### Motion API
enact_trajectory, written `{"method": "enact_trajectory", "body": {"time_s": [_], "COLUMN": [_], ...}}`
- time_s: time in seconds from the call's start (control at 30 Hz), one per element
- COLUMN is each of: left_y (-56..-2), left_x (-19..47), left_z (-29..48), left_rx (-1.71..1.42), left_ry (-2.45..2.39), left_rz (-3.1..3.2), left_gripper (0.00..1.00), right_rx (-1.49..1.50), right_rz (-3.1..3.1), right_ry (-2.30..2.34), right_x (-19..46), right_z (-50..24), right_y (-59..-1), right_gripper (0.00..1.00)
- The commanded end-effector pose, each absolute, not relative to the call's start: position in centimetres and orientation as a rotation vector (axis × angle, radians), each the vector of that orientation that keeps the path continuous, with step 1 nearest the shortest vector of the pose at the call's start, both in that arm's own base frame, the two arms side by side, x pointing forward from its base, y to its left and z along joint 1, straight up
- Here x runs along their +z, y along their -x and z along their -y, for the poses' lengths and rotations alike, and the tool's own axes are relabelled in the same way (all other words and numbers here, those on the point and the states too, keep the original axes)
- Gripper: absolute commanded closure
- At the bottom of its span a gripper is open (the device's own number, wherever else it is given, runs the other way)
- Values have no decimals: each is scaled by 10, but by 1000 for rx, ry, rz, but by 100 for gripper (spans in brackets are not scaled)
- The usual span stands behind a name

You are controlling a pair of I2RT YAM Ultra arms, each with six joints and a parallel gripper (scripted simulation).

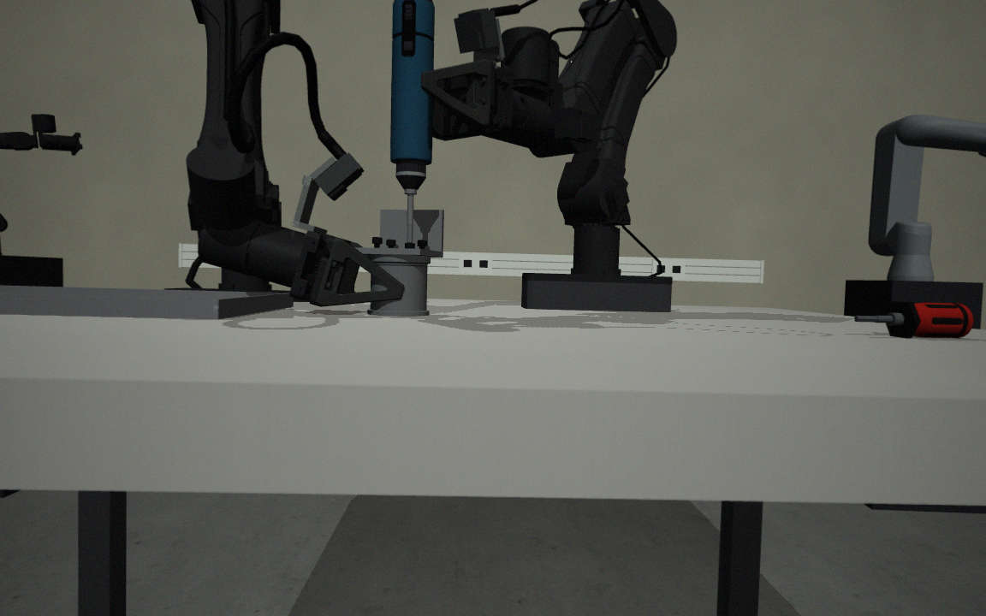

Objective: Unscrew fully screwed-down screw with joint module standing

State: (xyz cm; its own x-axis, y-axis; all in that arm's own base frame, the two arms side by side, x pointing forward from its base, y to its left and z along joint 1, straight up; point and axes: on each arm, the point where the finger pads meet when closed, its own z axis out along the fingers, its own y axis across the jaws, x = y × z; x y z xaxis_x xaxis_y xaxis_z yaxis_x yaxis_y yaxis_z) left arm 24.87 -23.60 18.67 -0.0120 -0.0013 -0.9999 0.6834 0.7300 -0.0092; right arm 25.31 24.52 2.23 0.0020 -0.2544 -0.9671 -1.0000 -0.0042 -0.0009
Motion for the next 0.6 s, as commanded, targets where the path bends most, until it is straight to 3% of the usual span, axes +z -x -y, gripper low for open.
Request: {"method": "enact_trajectory", "body": {"time_s": [0.0,0.57], "left_y": [-244,-245], "left_x": [212,213], "left_z": [237,240], "left_rx": [-624,-626], "left_ry": [-550,-551], "left_rz": [-1405,-1401], "left_gripper": [58,58], "right_rx": [1080,1080], "right_rz": [-1378,-1378], "right_ry": [1404,1404], "right_x": [25,25], "right_z": [-246,-246], "right_y": [-253,-253], "right_gripper": [41,41]}}
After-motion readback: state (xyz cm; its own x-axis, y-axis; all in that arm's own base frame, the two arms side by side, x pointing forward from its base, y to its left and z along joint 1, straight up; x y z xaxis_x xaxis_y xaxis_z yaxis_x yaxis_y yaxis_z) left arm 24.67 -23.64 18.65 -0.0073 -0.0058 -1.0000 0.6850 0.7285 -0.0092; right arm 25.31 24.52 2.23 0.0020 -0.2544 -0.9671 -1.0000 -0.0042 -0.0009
